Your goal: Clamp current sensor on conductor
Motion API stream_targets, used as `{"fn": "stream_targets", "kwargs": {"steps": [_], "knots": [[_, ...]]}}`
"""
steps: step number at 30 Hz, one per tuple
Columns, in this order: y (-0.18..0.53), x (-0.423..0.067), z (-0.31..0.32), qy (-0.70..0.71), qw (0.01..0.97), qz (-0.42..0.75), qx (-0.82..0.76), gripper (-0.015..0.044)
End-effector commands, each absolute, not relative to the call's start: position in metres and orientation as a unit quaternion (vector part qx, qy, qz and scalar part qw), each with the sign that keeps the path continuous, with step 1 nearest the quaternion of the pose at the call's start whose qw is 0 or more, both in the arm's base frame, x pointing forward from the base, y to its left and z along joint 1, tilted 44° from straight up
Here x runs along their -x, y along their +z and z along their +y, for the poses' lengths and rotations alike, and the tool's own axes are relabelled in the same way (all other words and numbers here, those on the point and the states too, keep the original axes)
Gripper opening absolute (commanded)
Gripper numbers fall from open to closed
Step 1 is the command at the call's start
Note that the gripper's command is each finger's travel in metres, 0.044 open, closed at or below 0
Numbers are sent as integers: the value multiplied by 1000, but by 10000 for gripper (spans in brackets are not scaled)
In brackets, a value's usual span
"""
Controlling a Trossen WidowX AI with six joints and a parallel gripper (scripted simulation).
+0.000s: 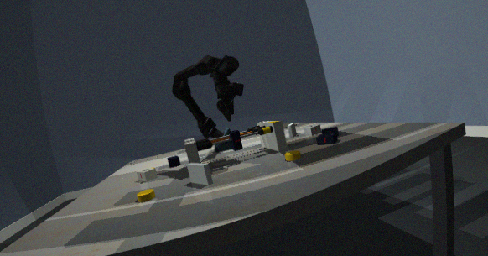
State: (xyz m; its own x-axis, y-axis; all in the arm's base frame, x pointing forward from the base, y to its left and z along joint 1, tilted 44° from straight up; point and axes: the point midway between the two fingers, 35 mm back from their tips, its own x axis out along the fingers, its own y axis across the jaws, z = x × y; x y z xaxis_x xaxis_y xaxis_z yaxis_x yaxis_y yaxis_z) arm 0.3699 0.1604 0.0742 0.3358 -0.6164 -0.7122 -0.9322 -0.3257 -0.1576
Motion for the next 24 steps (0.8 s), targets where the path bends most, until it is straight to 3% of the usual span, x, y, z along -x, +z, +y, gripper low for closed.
{"fn": "stream_targets", "kwargs": {"steps": [1, 8, 15, 24], "knots": [[65, -365, 171, 203, 366, 496, 761, 440], [43, -339, 191, -15, 644, 403, 651, 440], [38, -295, 190, -153, 869, 239, 405, 440], [38, -285, 187, -170, 904, 200, 339, 440]]}}
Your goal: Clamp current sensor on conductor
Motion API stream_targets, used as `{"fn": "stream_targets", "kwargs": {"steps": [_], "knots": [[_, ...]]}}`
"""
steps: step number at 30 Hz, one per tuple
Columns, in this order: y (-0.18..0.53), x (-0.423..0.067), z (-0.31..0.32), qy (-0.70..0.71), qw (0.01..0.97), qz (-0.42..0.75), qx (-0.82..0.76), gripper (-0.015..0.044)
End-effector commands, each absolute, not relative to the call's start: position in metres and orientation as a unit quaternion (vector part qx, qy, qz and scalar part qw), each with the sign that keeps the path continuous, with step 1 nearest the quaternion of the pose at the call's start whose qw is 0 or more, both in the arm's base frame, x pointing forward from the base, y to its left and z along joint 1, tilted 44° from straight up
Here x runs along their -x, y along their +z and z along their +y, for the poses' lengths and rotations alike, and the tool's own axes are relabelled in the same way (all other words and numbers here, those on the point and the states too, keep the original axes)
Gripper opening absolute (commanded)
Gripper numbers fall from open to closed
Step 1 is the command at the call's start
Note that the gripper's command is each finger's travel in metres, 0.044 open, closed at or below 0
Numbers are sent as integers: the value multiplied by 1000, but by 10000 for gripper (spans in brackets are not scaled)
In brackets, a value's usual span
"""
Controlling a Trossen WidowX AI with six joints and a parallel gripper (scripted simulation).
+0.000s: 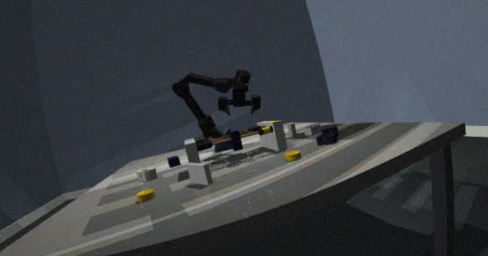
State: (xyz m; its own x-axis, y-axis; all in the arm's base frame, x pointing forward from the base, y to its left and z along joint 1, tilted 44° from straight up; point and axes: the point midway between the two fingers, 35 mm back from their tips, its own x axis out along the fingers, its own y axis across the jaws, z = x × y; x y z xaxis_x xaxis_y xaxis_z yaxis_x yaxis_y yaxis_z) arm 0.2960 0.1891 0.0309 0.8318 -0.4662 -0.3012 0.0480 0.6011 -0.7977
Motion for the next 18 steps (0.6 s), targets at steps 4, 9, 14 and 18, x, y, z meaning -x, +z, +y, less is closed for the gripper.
{"fn": "stream_targets", "kwargs": {"steps": [4, 9, 14, 18], "knots": [[38, -285, 187, -170, 904, 200, 339, 440], [34, -285, 187, -166, 896, 209, 356, 440], [34, -285, 187, -166, 896, 209, 356, 440], [34, -285, 187, -166, 896, 209, 356, 440]]}}
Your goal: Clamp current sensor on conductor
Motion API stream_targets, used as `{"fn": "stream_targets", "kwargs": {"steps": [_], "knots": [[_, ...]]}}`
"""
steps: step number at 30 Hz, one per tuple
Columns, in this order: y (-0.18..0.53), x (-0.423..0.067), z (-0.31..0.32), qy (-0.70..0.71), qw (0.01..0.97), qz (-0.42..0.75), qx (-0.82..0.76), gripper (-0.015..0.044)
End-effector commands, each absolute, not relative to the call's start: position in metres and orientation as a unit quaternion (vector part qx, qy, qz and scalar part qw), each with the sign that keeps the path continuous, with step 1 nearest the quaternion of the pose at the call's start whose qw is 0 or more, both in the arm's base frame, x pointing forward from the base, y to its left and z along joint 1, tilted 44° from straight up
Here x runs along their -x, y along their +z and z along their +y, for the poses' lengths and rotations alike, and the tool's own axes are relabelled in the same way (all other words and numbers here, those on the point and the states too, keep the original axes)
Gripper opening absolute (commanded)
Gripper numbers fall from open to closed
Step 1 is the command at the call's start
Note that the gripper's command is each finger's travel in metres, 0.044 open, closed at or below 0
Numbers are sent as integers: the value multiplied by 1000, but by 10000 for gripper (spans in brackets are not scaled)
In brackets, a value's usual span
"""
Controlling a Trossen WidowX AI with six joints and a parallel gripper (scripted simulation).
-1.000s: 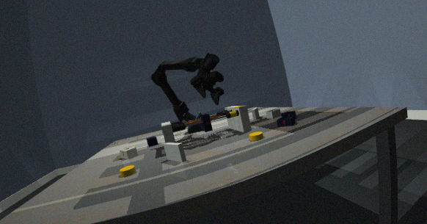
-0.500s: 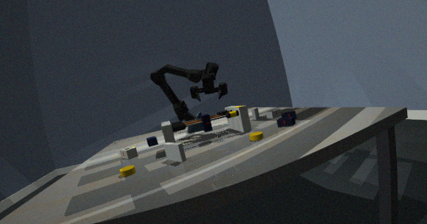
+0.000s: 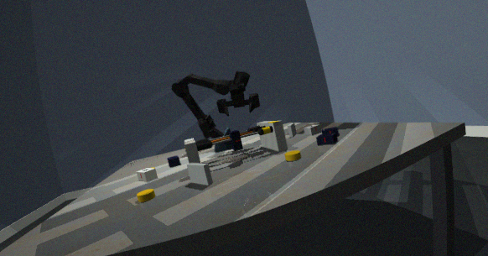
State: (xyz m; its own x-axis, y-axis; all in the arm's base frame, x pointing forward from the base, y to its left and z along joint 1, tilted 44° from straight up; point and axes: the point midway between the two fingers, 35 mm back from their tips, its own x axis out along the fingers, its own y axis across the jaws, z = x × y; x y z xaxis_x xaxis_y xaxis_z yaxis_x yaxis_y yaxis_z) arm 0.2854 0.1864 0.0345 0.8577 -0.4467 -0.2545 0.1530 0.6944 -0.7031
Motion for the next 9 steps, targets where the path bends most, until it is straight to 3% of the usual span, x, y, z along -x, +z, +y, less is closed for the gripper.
{"fn": "stream_targets", "kwargs": {"steps": [1, 5, 8, 9], "knots": [[34, -285, 187, -166, 896, 209, 356, 440], [34, -290, 188, -159, 881, 226, 384, 440], [34, -310, 193, -118, 806, 297, 498, 440], [33, -293, 189, -145, 856, 250, 429, 440]]}}
